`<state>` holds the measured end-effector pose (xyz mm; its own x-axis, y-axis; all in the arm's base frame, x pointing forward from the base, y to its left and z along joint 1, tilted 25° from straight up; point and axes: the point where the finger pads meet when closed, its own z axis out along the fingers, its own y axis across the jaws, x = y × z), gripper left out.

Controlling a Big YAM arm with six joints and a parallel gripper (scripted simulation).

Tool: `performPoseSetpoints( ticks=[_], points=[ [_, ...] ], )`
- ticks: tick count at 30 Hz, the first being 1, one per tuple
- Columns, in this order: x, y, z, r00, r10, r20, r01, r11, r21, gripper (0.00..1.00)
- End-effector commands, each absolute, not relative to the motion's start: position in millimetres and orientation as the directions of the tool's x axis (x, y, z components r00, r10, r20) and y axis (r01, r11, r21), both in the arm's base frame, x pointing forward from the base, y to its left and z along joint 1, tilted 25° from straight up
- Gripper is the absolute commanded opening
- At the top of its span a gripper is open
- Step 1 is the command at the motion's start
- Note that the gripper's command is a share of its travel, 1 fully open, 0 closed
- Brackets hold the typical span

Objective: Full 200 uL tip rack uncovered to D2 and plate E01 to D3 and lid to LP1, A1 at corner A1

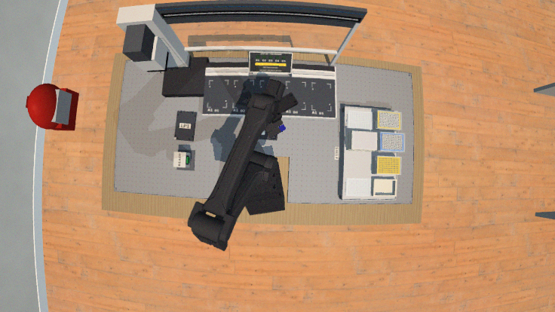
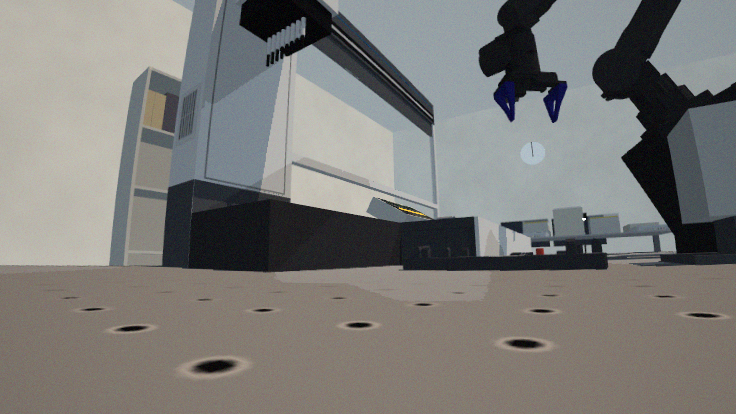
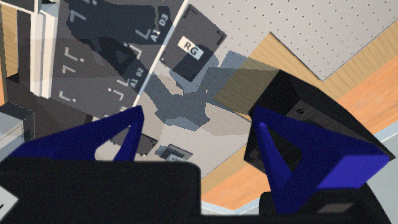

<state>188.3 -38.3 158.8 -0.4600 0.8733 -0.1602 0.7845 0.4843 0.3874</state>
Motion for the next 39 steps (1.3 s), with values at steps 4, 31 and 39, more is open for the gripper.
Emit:
performPoseSetpoints(
  ticks=[4,31,39],
  points=[
    [193.1,-42.9,170.8,-0.32,0.939,-0.126,0.836,0.342,0.43,1.0],
    [192.9,-42.7,170.4,0.07,0.995,0.071,0.893,-0.095,0.441,1.0],
    [198.9,-85.6,184.0,0.054,0.998,0.04,0.883,-0.066,0.465,1.0]
  ],
)
